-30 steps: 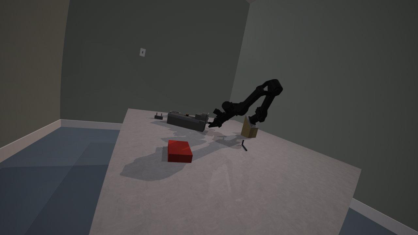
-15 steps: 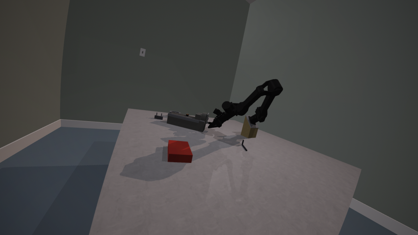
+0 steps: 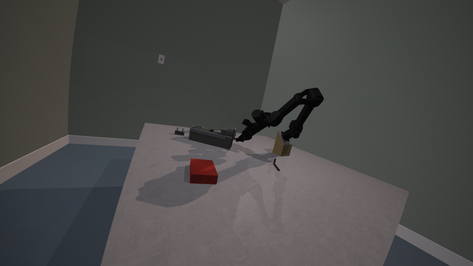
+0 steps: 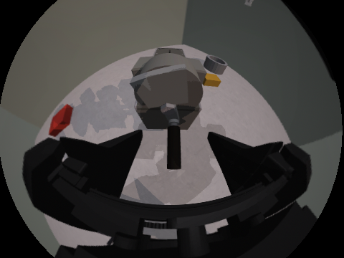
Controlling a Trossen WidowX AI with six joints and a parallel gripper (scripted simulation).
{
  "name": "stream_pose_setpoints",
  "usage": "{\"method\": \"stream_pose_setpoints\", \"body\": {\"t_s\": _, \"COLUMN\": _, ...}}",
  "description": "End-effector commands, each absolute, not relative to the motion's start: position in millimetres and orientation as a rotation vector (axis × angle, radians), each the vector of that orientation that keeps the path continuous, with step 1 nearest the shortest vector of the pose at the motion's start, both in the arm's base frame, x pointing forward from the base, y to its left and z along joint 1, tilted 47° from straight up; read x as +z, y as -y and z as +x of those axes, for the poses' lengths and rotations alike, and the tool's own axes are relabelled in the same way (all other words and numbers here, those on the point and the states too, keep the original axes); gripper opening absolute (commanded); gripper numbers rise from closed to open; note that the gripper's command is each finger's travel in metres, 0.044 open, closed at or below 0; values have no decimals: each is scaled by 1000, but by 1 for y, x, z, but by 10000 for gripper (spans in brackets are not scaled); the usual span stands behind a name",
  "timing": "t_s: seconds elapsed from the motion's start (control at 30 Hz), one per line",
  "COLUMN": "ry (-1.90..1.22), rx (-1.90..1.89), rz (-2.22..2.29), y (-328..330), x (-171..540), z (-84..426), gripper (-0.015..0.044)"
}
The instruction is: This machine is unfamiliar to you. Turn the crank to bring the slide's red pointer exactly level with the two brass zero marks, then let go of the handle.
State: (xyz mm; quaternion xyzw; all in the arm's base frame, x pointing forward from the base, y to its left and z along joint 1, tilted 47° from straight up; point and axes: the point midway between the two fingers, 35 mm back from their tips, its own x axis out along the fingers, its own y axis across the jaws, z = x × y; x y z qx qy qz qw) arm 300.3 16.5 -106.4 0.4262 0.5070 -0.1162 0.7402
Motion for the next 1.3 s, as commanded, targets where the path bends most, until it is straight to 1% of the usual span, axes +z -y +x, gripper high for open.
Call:
{"method": "stream_pose_setpoints", "body": {"t_s": 0.0, "ry": -1102, "rx": -243, "rz": 933, "y": -7, "x": -95, "z": 306, "gripper": 440}}
{"method": "stream_pose_setpoints", "body": {"t_s": 0.2, "ry": -1101, "rx": -243, "rz": 932, "y": 4, "x": -85, "z": 308, "gripper": 440}}
{"method": "stream_pose_setpoints", "body": {"t_s": 0.43, "ry": -1105, "rx": -254, "rz": 928, "y": 45, "x": -52, "z": 320, "gripper": 440}}
{"method": "stream_pose_setpoints", "body": {"t_s": 0.67, "ry": -1104, "rx": -258, "rz": 931, "y": 83, "x": -12, "z": 319, "gripper": 440}}
{"method": "stream_pose_setpoints", "body": {"t_s": 0.77, "ry": -1102, "rx": -251, "rz": 931, "y": 86, "x": -12, "z": 322, "gripper": 440}}
{"method": "stream_pose_setpoints", "body": {"t_s": 1.27, "ry": -1053, "rx": -95, "rz": 913, "y": 117, "x": -44, "z": 387, "gripper": 440}}
